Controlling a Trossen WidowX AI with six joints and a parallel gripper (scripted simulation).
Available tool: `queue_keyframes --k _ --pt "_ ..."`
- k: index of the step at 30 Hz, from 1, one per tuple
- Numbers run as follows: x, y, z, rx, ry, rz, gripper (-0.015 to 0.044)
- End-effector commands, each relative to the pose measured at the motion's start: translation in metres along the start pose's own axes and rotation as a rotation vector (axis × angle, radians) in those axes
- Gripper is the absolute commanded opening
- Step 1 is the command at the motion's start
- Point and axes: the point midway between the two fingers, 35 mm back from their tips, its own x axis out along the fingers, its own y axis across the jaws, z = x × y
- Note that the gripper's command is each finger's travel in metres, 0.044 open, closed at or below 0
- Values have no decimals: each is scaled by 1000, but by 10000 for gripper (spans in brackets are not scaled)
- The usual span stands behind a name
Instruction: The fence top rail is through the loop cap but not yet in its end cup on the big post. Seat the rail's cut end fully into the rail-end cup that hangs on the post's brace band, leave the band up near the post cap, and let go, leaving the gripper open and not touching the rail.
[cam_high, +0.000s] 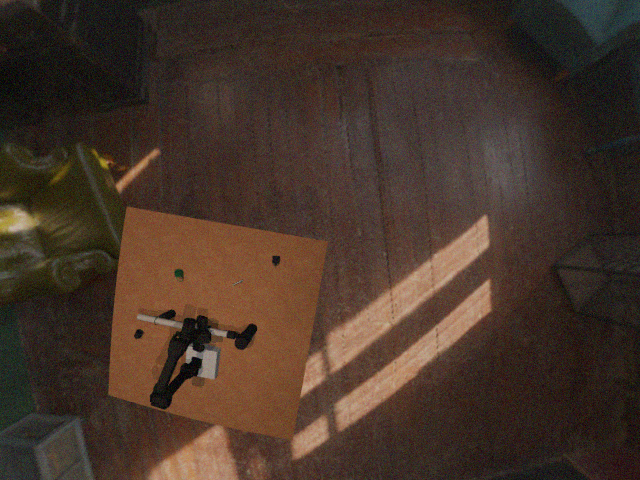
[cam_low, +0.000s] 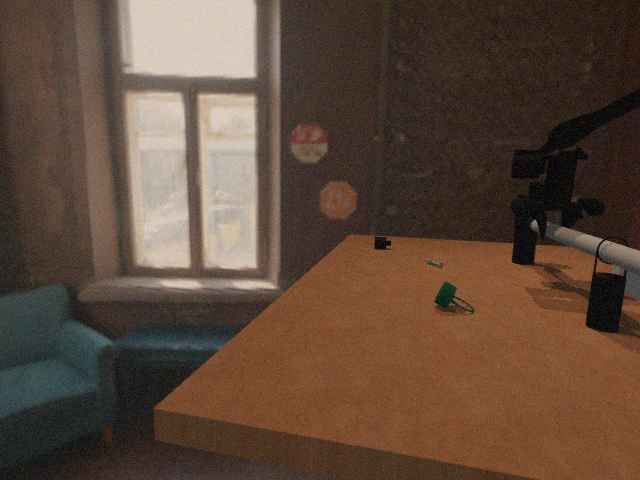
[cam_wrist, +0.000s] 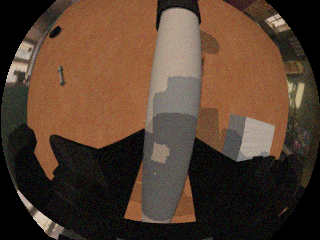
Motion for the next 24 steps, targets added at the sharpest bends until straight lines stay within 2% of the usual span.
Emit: queue_keyframes --k 1,24 --pt "-2 2 7 0 -15 4 0" --pt "-2 3 18 0 -16 4 0"
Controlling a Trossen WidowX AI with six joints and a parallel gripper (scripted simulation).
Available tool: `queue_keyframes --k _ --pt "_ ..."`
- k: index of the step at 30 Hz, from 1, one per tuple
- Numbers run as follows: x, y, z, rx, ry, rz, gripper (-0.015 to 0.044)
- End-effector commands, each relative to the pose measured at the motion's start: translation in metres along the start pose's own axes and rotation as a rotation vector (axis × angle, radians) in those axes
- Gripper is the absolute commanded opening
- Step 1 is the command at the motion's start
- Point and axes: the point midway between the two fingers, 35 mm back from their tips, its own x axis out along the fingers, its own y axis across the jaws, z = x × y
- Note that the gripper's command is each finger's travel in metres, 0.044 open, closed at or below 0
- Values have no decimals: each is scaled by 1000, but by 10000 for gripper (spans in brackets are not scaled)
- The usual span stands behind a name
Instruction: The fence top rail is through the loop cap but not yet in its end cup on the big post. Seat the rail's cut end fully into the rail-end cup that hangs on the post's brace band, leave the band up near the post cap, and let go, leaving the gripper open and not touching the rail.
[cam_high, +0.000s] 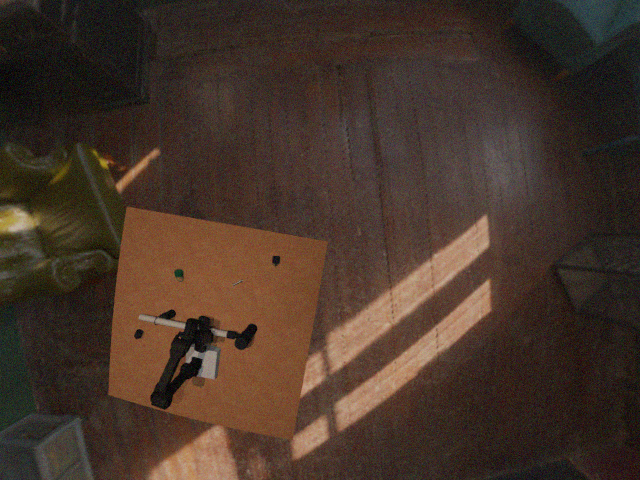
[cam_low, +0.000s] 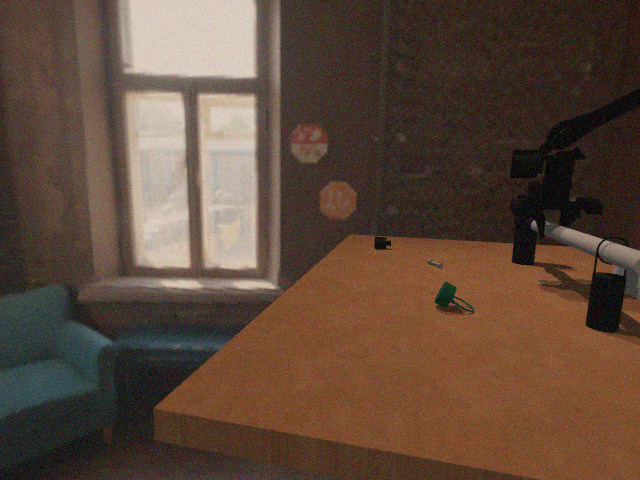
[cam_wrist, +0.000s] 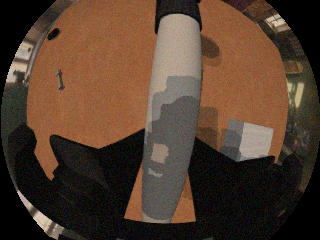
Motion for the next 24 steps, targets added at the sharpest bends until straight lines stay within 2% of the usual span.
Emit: queue_keyframes --k 1,24 --pt "-3 3 7 0 -16 10 0" --pt "-2 5 18 0 -17 10 0"
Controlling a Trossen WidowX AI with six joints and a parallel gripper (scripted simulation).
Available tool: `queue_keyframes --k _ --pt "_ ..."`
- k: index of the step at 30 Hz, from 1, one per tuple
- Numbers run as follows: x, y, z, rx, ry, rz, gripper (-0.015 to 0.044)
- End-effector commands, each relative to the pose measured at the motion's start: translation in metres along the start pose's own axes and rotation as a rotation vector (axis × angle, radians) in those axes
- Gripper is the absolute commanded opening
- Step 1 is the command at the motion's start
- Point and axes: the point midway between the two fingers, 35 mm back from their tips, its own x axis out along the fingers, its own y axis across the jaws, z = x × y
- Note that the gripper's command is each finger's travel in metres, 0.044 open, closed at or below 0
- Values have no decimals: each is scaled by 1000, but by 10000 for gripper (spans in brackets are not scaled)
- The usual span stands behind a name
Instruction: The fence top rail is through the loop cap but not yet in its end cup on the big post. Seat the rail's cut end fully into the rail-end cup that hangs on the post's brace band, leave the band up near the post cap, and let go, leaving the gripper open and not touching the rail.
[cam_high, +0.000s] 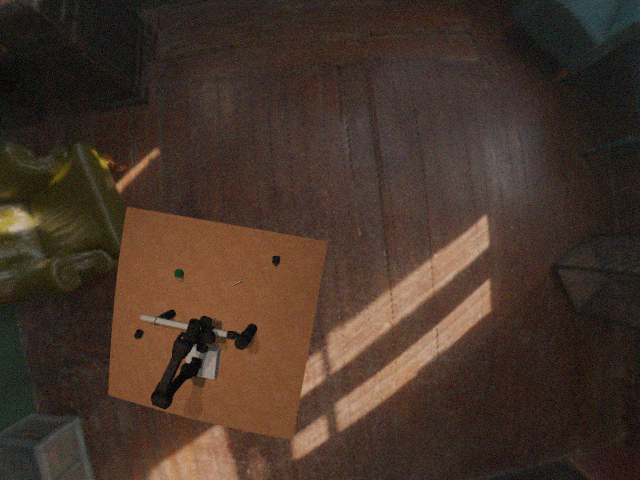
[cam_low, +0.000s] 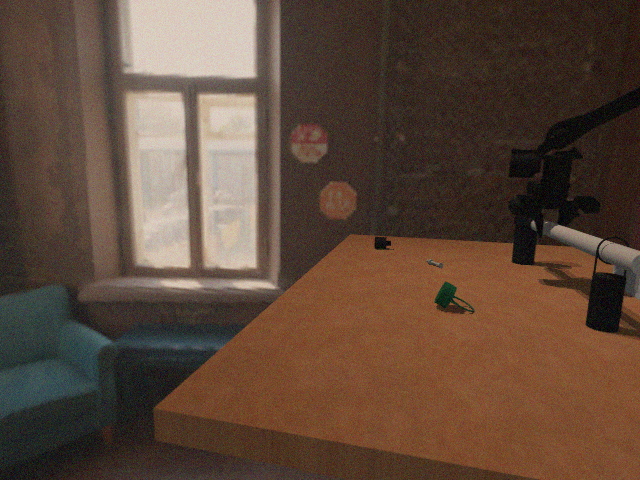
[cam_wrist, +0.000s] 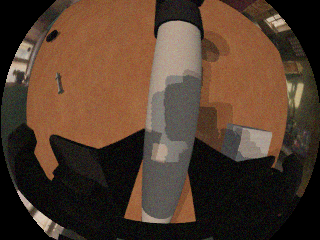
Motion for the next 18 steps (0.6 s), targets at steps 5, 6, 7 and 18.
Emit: queue_keyframes --k 5,6,7,18 --pt "0 0 0 0 0 0 0" --pt "0 0 0 0 0 0 0" --pt "0 0 0 0 0 0 0" --pt "0 0 0 0 0 0 210"
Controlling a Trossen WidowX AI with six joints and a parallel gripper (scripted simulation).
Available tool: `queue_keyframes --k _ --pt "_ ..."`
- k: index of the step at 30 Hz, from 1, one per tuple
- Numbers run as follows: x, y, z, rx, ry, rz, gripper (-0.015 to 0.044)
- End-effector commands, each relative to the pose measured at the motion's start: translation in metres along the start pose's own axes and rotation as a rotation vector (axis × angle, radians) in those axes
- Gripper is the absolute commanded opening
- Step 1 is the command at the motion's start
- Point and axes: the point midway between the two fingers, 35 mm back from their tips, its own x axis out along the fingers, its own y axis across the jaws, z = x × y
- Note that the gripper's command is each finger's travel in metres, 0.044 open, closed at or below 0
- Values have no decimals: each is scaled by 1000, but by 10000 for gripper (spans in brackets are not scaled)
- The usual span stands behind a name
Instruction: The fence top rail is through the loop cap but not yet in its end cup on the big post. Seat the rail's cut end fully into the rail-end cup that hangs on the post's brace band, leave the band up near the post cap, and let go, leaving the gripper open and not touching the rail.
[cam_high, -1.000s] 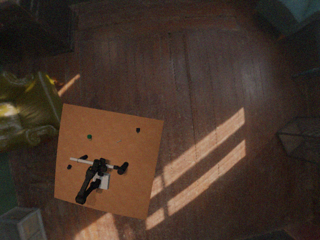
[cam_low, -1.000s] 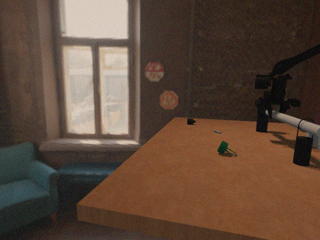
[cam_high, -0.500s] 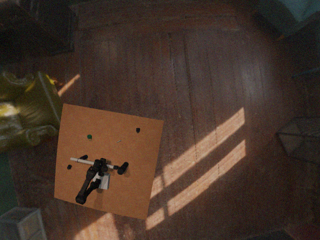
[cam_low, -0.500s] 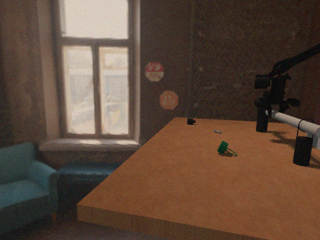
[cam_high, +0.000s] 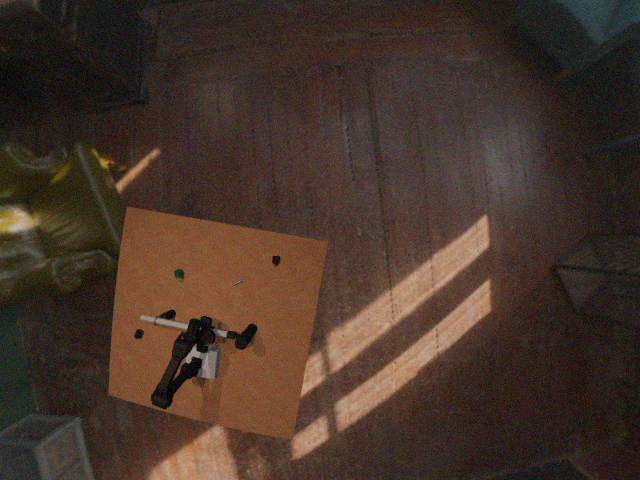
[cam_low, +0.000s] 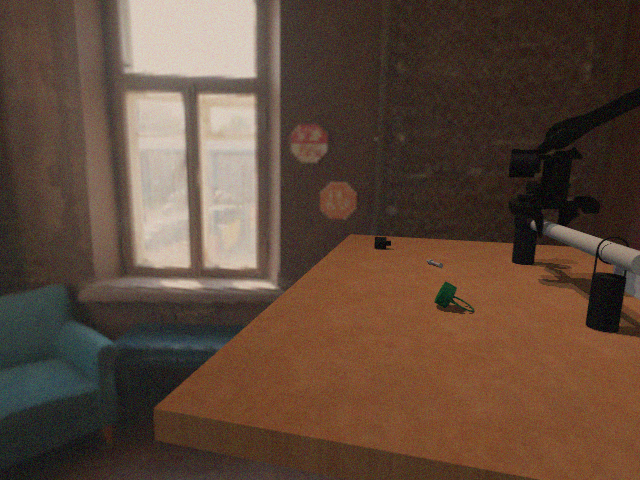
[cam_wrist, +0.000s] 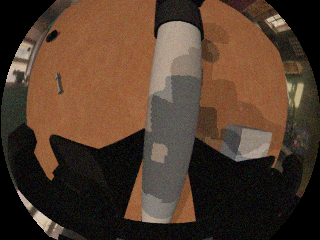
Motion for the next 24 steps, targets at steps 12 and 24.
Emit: queue_keyframes --k 12,24 --pt "-37 -1 -23 0 3 0 440" --pt "-49 -5 -29 -11 2 -13 440"
